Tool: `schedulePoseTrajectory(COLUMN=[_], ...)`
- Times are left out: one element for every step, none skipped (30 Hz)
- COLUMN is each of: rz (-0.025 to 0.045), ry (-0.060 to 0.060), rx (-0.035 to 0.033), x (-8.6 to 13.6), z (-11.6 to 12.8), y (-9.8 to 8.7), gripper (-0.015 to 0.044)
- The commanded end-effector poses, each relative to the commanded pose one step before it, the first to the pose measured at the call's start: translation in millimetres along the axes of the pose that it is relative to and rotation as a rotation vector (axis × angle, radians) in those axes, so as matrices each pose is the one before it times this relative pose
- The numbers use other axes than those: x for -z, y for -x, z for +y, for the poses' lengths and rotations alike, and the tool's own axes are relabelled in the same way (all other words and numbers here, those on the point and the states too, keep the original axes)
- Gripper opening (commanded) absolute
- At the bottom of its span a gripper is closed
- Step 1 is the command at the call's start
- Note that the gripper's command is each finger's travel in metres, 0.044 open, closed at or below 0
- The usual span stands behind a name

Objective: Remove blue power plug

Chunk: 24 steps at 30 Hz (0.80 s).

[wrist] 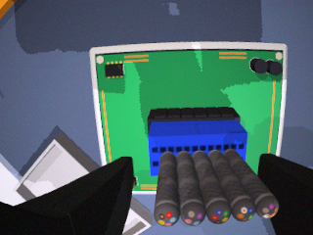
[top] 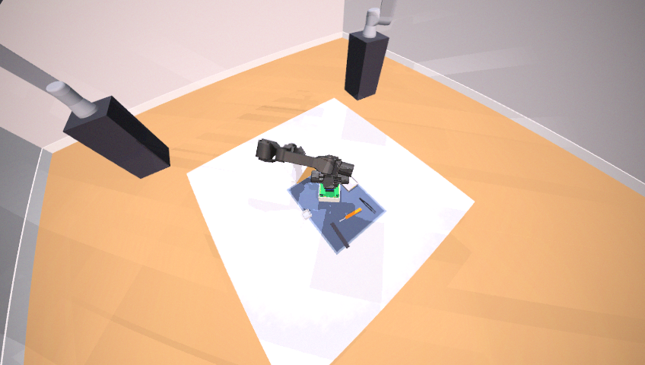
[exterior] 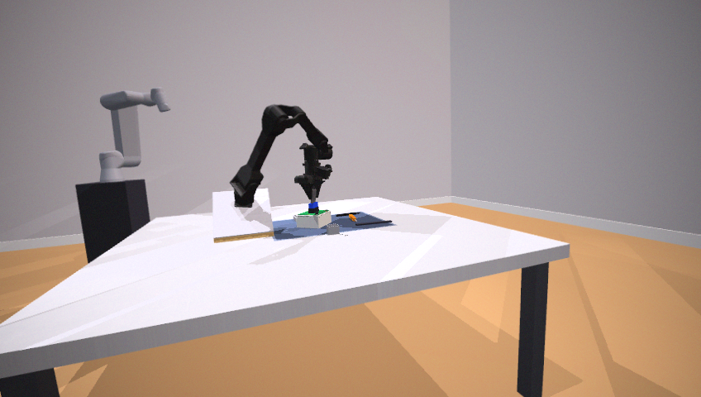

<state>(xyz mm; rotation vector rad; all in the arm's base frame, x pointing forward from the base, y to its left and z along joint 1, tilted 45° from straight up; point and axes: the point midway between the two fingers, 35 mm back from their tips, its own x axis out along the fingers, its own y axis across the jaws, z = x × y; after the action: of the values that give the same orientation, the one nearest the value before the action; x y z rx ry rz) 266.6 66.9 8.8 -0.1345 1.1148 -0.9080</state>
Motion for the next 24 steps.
schedulePoseTrajectory(rz=[-0.00465, 0.00000, 0.00000, 0.00000, 0.00000, 0.00000, 0.00000, 0.00000, 0.00000, 0.00000, 0.00000, 0.00000, 0.00000, 0.00000, 0.00000, 0.00000, 0.00000, 0.00000, 0.00000, 0.00000, 0.00000, 0.00000, 0.00000, 0.00008], ry=[0.0064, 0.0000, 0.0000, 0.0000, 0.0000, 0.0000, 0.0000, 0.0000, 0.0000, 0.0000, 0.0000, 0.0000, 0.0000, 0.0000, 0.0000, 0.0000, 0.0000, 0.0000, 0.0000, 0.0000, 0.0000, 0.0000, 0.0000, 0.0000], rx=[0.00477, 0.00000, 0.00000, 0.00000, 0.00000, 0.00000, 0.00000, 0.00000, 0.00000, 0.00000, 0.00000, 0.00000, 0.00000, 0.00000, 0.00000, 0.00000, 0.00000, 0.00000, 0.00000, 0.00000, 0.00000, 0.00000, 0.00000, -0.00006], x=[-0.31, 0.00, 0.00, 0.00, 0.00, 0.00, 0.00, 0.00, 0.00, 0.00, 0.00, 0.00, 0.00, 0.00, 0.00, 0.00, 0.00, 0.00, 0.00, 0.00, 0.00, 0.00, 0.00, 0.01], z=[-0.70, 0.00, 0.00, 0.00, 0.00, 0.00, 0.00, 0.00, 0.00, 0.00, 0.00, 0.00, 0.00, 0.00, 0.00, 0.00, 0.00, 0.00, 0.00, 0.00, 0.00, 0.00, 0.00, 0.01], y=[-4.88, 0.00, 0.00, 0.00, 0.00, 0.00, 0.00, 0.00, 0.00, 0.00, 0.00, 0.00, 0.00, 0.00, 0.00, 0.00, 0.00, 0.00, 0.00, 0.00, 0.00, 0.00, 0.00, 2.35], gripper=[0.0251, 0.0251, 0.0251, 0.0224, 0.0198, 0.0172, 0.0146, 0.0119, 0.0093, 0.0067, 0.0041, 0.0014, 0.0000, 0.0000, 0.0000, 0.0000, 0.0000, 0.0000, 0.0000, 0.0000, 0.0000, 0.0000, 0.0000, 0.0000])
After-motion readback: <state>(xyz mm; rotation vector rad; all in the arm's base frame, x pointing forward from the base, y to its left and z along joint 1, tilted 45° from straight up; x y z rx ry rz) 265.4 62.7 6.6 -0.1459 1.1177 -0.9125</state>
